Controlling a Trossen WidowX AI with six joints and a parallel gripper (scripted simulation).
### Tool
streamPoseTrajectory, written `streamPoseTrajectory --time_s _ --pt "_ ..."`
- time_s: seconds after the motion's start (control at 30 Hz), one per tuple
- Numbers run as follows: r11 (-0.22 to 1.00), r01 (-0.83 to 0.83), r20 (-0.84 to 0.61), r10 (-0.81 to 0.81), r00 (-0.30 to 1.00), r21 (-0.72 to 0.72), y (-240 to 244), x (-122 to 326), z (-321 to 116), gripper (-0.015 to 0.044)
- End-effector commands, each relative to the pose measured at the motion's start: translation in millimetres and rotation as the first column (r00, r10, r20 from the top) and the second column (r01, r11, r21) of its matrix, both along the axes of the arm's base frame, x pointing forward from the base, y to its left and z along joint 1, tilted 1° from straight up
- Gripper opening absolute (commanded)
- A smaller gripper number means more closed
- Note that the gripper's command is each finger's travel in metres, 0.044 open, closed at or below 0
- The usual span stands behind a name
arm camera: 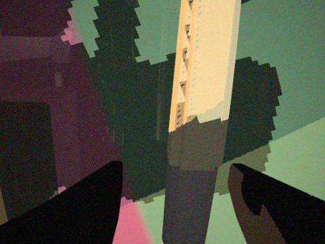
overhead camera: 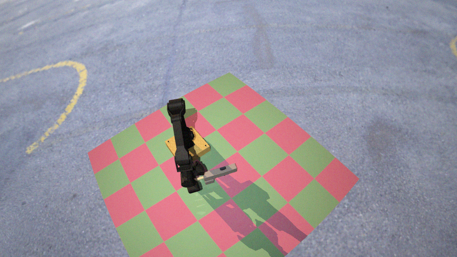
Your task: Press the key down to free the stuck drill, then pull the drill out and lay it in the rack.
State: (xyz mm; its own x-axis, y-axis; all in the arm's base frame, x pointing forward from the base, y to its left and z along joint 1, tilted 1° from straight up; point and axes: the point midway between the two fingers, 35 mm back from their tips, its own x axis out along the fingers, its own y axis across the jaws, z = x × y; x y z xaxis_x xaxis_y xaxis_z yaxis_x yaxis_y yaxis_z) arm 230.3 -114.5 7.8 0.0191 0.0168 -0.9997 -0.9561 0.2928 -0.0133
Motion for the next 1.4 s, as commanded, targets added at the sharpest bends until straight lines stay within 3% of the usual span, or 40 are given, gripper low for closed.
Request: streamPoseTrajectory --time_s 0.0,0.17,1.1,1.37 --pt "1.0 0.003 0.001 -0.003 1.0 0.001 1 0 0 0.0315" --pt "1.0 -0.001 0.003 0.001 1.0 -0.002 4 1 -1 0.044" --pt "1.0 -0.001 0.003 0.001 1.0 -0.001 17 6 -5 0.044" --pt "1.0 -0.007 0.006 0.007 1.0 -0.002 15 6 -3 0.023"
